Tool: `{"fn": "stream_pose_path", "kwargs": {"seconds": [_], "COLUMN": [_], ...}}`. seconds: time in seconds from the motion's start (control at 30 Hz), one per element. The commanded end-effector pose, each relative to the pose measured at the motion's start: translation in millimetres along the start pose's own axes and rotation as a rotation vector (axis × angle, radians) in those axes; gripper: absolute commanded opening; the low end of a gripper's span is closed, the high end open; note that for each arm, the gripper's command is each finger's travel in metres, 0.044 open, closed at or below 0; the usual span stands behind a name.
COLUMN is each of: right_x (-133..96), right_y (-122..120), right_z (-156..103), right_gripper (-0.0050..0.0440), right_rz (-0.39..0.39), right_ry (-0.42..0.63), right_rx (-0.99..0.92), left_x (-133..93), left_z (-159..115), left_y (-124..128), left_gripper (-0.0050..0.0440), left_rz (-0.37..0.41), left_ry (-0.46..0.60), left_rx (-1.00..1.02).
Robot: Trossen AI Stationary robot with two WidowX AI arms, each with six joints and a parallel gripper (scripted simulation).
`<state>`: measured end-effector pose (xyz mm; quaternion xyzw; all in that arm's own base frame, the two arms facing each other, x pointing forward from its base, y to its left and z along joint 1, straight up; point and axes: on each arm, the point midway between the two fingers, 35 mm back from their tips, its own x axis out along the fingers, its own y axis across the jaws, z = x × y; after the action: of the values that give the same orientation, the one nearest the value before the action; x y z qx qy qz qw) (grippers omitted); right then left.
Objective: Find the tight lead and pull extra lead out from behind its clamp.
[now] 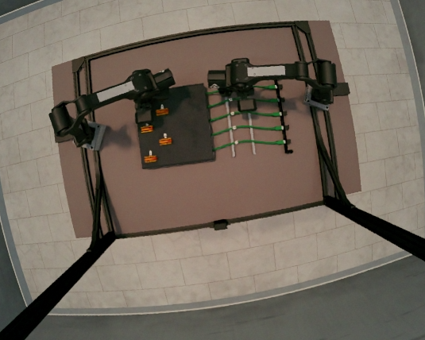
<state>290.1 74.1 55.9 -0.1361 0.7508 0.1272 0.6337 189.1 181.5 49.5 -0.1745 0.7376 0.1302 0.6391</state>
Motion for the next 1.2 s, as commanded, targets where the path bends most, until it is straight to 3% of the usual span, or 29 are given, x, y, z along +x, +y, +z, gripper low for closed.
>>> {"fn": "stream_pose_path", "kwargs": {"seconds": [0.0, 0.37, 0.4, 1.17], "right_x": [-26, -26, 39, 42], "right_y": [-1, -1, -1, -1], "right_z": [4, 4, 7, 7], "right_gripper": [-0.0050, -0.0050, -0.0050, -0.0050], "right_rz": [-0.008, -0.008, -0.002, -0.007], "right_ry": [-0.062, -0.062, -0.013, -0.053], "right_rx": [0.000, 0.000, 0.000, 0.000], "left_x": [-17, -17, -17, -17], "left_z": [1, 1, 1, 1], "left_y": [1, 1, 1, 1], "left_gripper": [-0.0050, -0.0050, -0.0050, -0.0050], "left_rz": [0.009, 0.009, 0.009, 0.010], "left_ry": [-0.029, -0.029, -0.024, -0.019], "left_rx": [-0.001, -0.001, 0.000, 0.000]}}
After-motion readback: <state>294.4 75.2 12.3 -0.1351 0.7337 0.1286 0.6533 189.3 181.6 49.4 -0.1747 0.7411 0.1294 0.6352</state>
